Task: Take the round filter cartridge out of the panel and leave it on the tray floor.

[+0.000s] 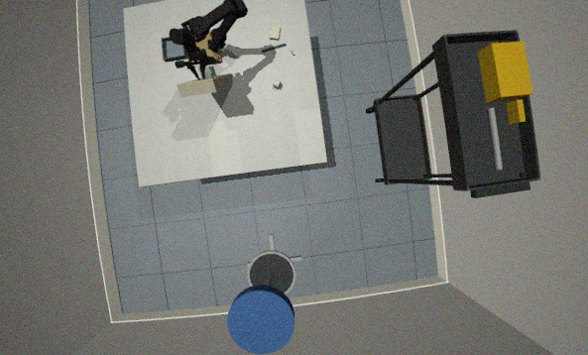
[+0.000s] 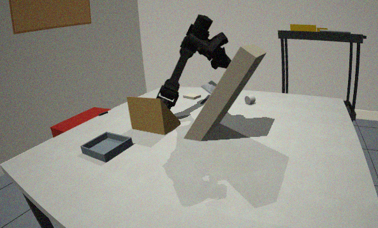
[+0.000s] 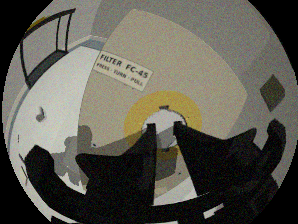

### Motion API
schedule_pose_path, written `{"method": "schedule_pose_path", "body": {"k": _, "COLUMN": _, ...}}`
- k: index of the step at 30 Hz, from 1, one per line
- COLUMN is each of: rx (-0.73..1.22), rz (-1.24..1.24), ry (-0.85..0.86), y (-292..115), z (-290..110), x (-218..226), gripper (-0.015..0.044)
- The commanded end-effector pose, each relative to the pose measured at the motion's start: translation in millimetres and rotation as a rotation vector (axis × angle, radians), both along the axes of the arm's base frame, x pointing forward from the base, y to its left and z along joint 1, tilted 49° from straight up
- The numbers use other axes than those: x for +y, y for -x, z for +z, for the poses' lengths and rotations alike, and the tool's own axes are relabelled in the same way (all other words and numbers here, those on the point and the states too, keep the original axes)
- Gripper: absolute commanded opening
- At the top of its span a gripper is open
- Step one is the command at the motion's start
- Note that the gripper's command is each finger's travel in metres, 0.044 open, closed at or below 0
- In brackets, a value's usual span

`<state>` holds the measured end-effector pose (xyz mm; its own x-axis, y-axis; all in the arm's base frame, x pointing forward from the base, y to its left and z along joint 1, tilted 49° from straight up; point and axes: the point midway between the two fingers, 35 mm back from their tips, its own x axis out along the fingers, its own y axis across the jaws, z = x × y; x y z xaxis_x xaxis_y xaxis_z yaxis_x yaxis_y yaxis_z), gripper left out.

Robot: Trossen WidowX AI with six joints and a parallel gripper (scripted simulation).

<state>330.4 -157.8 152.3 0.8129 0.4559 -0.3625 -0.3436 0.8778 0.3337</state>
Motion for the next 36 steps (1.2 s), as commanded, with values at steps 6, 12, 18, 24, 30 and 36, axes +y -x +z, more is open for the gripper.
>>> {"method": "schedule_pose_path", "body": {"k": 6, "rx": 0.004, "rz": 0.000, "ry": 0.000, "y": -3.9, "z": -2.7, "x": 2.5, "gripper": 0.0098}}
{"method": "schedule_pose_path", "body": {"k": 12, "rx": 0.004, "rz": 0.000, "ry": 0.000, "y": -5.4, "z": -3.3, "x": 3.4, "gripper": 0.0098}}
{"method": "schedule_pose_path", "body": {"k": 18, "rx": -0.002, "rz": -0.003, "ry": -0.005, "y": -2.7, "z": -1.4, "x": 1.3, "gripper": 0.0078}}
{"method": "schedule_pose_path", "body": {"k": 24, "rx": -0.002, "rz": -0.003, "ry": -0.005, "y": -2.7, "z": -1.4, "x": 1.3, "gripper": 0.0038}}
{"method": "schedule_pose_path", "body": {"k": 30, "rx": 0.019, "rz": -0.017, "ry": -0.035, "y": -3.9, "z": -2.2, "x": 2.2, "gripper": 0.0000}}
{"method": "schedule_pose_path", "body": {"k": 36, "rx": 0.111, "rz": -0.086, "ry": -0.192, "y": -5.8, "z": -3.4, "x": 3.5, "gripper": 0.0000}}
